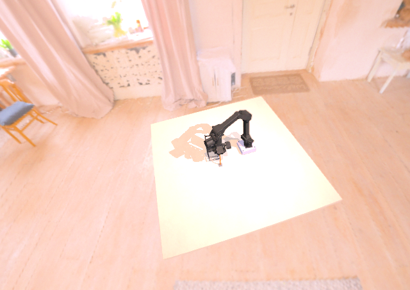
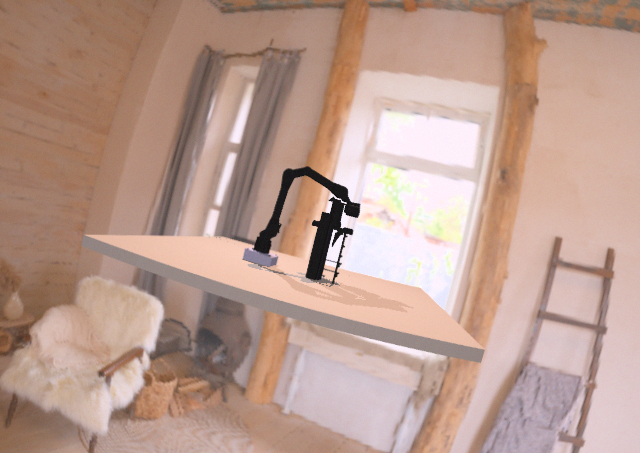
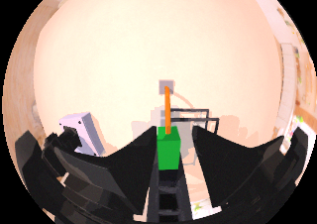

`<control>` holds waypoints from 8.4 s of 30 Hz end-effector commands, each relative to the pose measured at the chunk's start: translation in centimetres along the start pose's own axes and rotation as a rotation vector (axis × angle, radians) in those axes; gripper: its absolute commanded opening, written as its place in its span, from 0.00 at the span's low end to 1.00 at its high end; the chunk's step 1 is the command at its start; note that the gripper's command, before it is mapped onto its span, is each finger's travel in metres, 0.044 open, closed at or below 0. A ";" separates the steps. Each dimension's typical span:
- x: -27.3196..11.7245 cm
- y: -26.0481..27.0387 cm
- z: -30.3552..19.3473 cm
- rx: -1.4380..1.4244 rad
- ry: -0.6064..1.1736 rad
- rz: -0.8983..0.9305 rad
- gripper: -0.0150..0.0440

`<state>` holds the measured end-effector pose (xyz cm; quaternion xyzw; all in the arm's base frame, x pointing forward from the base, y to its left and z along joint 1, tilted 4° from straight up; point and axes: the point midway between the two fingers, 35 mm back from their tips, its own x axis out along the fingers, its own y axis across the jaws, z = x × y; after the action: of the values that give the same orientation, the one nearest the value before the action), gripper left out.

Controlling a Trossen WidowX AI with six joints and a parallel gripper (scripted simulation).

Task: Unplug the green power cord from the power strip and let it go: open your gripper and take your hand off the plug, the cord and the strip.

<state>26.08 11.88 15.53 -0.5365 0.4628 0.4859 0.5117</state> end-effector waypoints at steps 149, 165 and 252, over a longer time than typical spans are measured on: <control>0.9 -0.2 -2.9 0.001 -0.004 -0.007 0.50; 0.9 -0.2 -2.9 0.001 -0.004 -0.007 0.32; 0.7 -0.3 1.9 -0.002 -0.008 0.003 0.25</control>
<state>26.24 13.39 14.68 -0.5342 0.4615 0.4914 0.5101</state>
